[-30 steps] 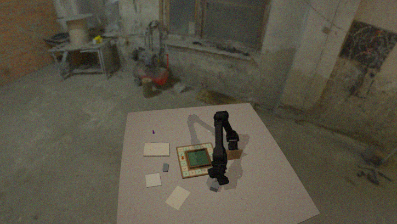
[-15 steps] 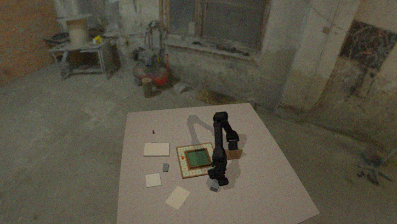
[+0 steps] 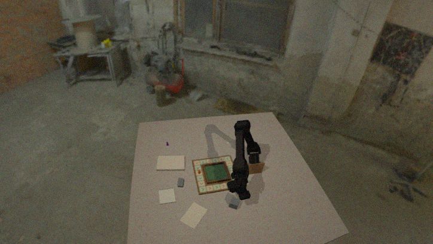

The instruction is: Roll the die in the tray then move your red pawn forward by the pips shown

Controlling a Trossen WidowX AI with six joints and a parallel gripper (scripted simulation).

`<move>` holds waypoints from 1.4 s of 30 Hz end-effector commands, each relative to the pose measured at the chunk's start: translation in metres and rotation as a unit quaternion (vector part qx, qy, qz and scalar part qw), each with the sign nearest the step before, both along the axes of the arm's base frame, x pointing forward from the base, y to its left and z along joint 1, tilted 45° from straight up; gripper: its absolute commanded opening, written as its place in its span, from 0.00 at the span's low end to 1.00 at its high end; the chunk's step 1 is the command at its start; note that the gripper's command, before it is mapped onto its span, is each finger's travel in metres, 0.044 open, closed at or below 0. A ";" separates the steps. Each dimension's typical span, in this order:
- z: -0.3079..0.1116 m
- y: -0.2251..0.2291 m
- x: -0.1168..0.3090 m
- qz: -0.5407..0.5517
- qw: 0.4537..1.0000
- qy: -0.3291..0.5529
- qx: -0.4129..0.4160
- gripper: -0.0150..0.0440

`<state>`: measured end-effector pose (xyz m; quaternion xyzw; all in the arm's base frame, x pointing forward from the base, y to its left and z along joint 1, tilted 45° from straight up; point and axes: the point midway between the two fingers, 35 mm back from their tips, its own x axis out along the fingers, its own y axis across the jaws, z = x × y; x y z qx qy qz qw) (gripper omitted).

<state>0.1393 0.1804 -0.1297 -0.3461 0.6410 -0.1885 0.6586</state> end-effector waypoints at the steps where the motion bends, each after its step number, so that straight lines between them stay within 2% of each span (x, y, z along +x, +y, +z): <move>1: 0.023 0.027 -0.002 -0.001 1.000 -0.004 0.013 0.25; 8: 0.065 0.055 -0.012 -0.001 1.000 -0.003 0.012 0.25; 15: 0.070 0.056 -0.011 0.005 1.000 0.003 0.012 0.25; 28: 0.091 0.036 0.027 0.126 0.985 0.116 0.002 0.25; 42: 0.114 0.006 0.064 0.254 0.939 0.231 -0.015 0.25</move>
